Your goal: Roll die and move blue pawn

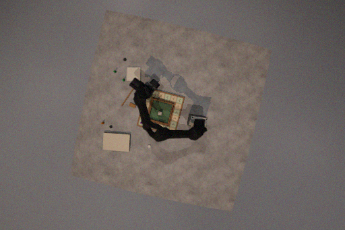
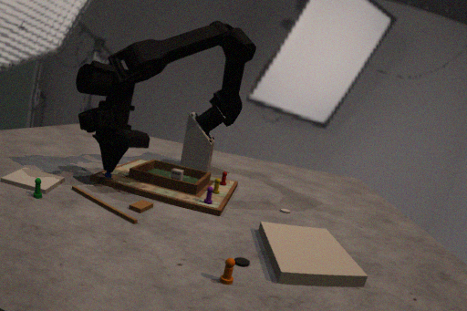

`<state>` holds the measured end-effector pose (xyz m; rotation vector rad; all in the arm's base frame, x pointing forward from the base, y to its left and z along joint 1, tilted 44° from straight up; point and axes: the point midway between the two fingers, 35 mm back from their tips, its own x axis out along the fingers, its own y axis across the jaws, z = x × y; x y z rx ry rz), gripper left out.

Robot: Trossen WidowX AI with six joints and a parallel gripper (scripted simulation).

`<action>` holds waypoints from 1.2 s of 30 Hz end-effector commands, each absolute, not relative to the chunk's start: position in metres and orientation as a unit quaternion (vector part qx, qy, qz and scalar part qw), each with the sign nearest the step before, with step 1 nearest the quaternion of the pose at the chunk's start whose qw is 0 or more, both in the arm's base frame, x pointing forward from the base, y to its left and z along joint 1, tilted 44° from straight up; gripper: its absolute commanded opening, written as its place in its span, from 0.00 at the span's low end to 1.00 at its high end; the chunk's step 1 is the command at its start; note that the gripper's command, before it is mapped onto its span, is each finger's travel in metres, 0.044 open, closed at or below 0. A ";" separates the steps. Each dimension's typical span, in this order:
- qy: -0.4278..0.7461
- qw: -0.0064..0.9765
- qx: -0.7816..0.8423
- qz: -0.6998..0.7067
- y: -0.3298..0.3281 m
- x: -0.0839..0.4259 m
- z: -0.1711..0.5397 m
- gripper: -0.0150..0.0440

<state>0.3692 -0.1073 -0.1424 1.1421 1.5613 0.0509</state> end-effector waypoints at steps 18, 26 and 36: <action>0.667 0.578 0.468 0.042 -0.144 0.341 -0.078 1.00; 0.660 0.625 0.400 0.114 -0.126 0.256 -0.005 1.00; 0.657 0.624 0.413 0.096 -0.137 0.278 -0.015 1.00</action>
